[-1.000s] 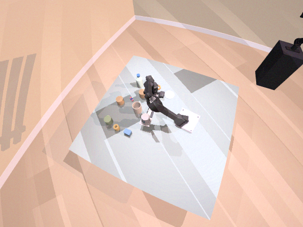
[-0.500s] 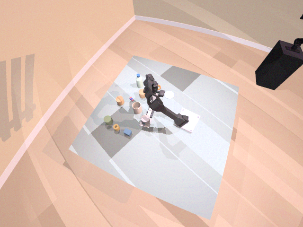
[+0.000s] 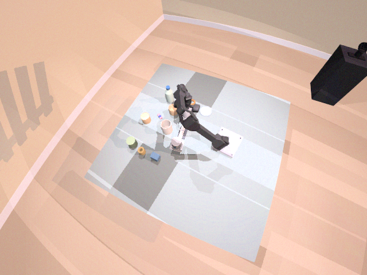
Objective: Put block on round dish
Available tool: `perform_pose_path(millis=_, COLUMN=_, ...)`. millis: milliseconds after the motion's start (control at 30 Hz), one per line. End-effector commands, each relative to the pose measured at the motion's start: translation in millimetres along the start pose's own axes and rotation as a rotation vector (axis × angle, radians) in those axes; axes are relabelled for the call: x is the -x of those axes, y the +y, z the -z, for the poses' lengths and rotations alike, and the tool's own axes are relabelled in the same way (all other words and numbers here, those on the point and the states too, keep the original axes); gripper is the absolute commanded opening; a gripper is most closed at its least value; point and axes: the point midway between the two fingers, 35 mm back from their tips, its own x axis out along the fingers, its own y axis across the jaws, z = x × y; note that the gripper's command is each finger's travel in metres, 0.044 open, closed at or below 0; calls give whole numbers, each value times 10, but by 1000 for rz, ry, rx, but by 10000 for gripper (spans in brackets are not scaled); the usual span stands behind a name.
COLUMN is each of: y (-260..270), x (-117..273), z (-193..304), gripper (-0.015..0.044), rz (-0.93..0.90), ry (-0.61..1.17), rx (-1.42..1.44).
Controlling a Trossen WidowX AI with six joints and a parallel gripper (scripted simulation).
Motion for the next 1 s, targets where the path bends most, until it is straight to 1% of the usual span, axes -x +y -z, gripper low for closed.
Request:
perform_pose_path(millis=0, y=29, x=93, z=-48, gripper=0, rz=-11, ry=-18, rx=11)
perform_pose_path(millis=967, y=27, x=466, z=-50, gripper=0, rz=-10, ry=-20, rx=10)
